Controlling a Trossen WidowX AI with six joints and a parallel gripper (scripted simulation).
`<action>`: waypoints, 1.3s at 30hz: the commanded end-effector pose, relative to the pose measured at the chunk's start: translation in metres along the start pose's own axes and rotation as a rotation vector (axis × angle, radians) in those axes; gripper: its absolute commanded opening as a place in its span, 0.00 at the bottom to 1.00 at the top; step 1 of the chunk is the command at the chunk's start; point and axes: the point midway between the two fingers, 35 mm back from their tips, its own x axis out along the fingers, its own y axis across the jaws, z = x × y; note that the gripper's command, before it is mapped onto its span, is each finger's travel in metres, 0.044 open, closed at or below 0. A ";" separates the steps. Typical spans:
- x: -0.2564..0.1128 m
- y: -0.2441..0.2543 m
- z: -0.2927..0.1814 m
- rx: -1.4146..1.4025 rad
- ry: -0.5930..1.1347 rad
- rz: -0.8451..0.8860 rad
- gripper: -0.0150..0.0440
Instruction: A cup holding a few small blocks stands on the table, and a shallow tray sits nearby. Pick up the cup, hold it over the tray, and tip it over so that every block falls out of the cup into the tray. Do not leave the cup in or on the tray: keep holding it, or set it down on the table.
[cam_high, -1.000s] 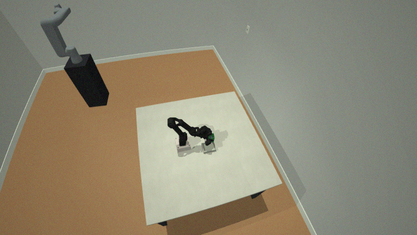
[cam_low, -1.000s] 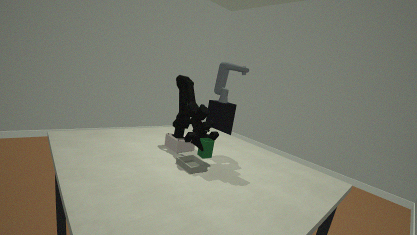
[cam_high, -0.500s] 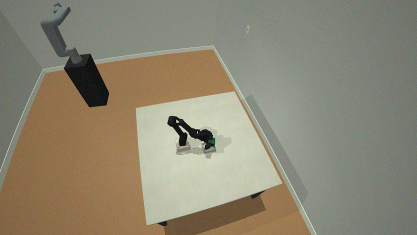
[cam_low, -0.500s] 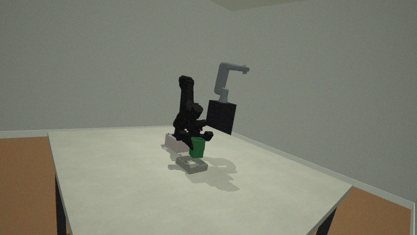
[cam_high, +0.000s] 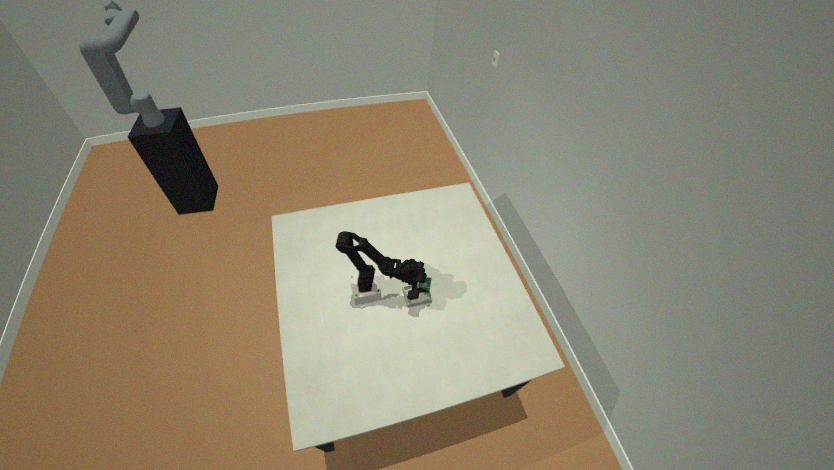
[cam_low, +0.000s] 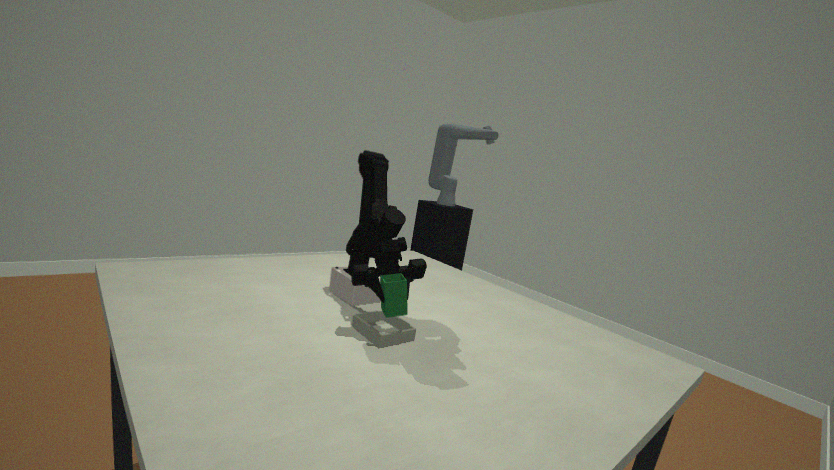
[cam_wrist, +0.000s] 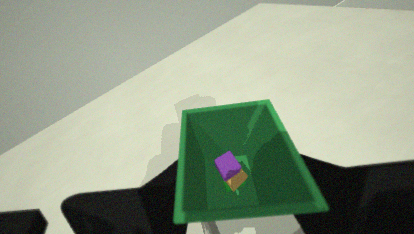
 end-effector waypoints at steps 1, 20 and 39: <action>0.001 0.002 0.003 0.088 -0.008 0.007 0.25; 0.004 0.002 0.003 0.503 -0.007 0.009 0.25; 0.007 0.002 0.003 0.918 -0.005 0.011 0.25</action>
